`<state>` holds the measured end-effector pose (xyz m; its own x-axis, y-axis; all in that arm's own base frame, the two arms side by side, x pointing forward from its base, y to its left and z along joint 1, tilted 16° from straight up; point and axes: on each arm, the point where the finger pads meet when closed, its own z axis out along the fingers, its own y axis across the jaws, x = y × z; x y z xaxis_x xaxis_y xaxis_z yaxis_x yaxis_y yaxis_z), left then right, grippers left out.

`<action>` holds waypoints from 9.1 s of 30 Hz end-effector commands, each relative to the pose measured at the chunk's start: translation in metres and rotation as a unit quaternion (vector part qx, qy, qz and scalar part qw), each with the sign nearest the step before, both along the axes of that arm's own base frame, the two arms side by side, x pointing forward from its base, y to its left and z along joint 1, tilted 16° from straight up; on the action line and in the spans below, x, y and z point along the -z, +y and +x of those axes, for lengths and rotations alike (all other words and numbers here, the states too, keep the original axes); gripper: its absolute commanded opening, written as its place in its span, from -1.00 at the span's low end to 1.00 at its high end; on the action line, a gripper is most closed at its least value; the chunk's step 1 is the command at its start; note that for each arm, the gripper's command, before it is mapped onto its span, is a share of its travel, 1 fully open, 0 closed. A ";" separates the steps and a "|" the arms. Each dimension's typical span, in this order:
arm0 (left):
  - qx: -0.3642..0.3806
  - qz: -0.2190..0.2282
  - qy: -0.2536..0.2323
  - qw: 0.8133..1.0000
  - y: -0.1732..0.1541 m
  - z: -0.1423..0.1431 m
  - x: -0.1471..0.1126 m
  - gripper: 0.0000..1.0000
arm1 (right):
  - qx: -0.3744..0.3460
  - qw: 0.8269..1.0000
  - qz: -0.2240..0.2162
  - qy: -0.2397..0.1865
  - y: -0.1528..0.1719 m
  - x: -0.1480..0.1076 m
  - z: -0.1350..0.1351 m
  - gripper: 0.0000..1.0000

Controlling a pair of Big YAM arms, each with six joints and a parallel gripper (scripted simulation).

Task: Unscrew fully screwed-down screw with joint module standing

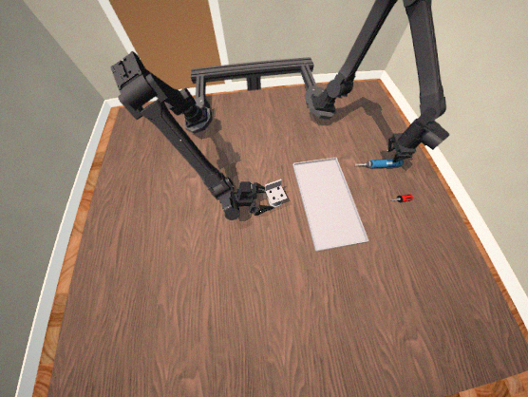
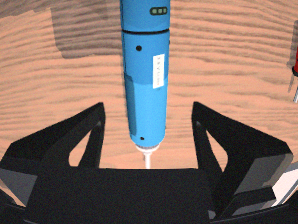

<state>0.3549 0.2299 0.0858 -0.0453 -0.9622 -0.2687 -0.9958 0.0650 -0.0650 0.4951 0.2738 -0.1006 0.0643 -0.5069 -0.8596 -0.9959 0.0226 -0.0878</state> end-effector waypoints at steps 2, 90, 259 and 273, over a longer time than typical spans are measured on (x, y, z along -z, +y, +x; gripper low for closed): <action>-0.002 0.006 -0.012 1.000 0.004 0.009 -0.010 0.30 | -0.007 1.000 0.005 -0.011 0.021 0.001 0.010 0.72; -0.002 0.006 -0.012 1.000 0.004 0.009 -0.010 0.30 | 0.001 1.000 0.008 -0.017 0.029 0.002 0.019 0.72; -0.002 0.006 -0.011 1.000 0.020 0.013 0.049 0.30 | -0.001 1.000 0.005 -0.012 0.026 0.001 0.012 0.17; -0.001 0.006 -0.011 1.000 0.021 0.013 0.049 0.30 | -0.001 1.000 0.005 -0.012 0.026 0.001 0.012 0.17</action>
<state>0.3587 0.2460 0.0272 -0.0394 -0.9626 -0.2679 -0.9963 0.0583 -0.0627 0.4960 0.2952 -0.1104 0.0630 -0.5052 -0.8607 -0.9962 0.0202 -0.0847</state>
